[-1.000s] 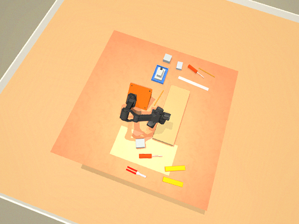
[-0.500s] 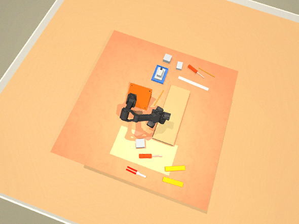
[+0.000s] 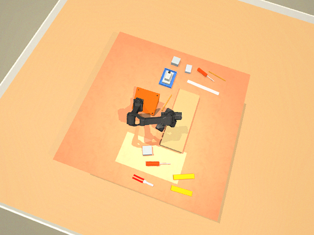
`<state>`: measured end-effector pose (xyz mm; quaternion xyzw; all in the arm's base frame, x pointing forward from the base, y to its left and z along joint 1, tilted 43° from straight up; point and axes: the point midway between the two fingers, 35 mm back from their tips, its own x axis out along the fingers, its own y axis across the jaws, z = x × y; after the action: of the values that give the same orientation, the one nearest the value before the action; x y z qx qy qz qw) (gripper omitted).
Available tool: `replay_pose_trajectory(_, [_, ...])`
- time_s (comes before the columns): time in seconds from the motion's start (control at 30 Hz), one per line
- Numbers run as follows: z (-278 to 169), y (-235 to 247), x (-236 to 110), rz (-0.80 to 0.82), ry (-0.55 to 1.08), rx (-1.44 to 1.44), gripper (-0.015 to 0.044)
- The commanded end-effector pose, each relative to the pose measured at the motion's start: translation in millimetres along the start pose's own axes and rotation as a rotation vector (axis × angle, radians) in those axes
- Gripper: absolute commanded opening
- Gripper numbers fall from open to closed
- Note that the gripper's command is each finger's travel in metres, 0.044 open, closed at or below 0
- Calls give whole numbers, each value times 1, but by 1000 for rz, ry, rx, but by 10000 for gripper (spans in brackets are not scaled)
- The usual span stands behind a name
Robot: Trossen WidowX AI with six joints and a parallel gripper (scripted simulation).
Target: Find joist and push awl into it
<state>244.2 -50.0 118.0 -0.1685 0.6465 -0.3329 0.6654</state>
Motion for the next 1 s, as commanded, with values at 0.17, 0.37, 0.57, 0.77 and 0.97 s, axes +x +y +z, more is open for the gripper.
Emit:
replay_pose_trajectory(0.17, [-8,-3,-45,-3,0,5,0])
replay_pose_trajectory(0.37, [5,15,-41,2,-84,-27,0])
replay_pose_trajectory(0.57, [30,56,-52,19,-273,-81,0])
replay_pose_trajectory(0.77, [47,98,-69,34,-455,-125,0])
replay_pose_trajectory(0.97, [56,138,-90,50,-629,-156,0])
